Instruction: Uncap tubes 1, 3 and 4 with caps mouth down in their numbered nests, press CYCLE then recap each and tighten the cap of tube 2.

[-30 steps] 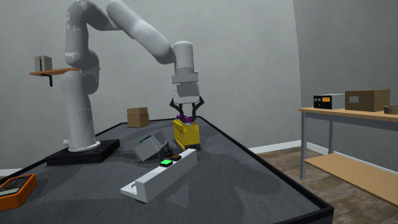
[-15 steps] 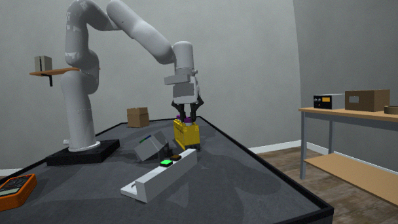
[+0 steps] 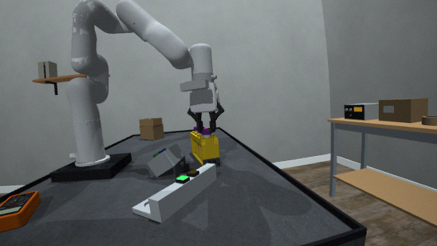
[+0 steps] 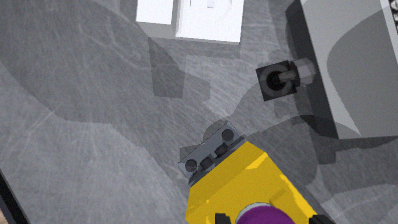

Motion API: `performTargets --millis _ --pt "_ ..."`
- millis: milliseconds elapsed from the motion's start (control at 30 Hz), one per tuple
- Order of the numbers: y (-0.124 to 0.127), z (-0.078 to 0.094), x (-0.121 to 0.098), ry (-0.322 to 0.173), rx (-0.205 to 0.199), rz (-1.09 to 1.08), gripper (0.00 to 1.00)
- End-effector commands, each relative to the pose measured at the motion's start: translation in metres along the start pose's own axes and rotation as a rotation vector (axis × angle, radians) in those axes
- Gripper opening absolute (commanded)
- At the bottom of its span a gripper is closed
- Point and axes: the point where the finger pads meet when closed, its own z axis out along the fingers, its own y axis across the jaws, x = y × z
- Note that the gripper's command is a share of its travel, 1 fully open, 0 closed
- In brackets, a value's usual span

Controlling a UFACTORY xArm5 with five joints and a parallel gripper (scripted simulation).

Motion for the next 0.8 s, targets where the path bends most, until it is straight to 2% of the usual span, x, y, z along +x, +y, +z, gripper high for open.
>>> performTargets --millis 0,367,533,633,767 --pt "-0.001 -0.008 0.000 -0.005 0.002 0.000 0.46" --pt "-0.001 -0.041 0.000 -0.005 0.002 0.000 0.46" --pt "-0.001 -0.042 0.000 -0.005 0.002 0.000 0.46" --pt "0.015 -0.042 -0.020 -0.004 0.002 -0.250 0.46" --pt "0.029 -0.042 -0.037 -0.004 0.003 -0.453 0.46"
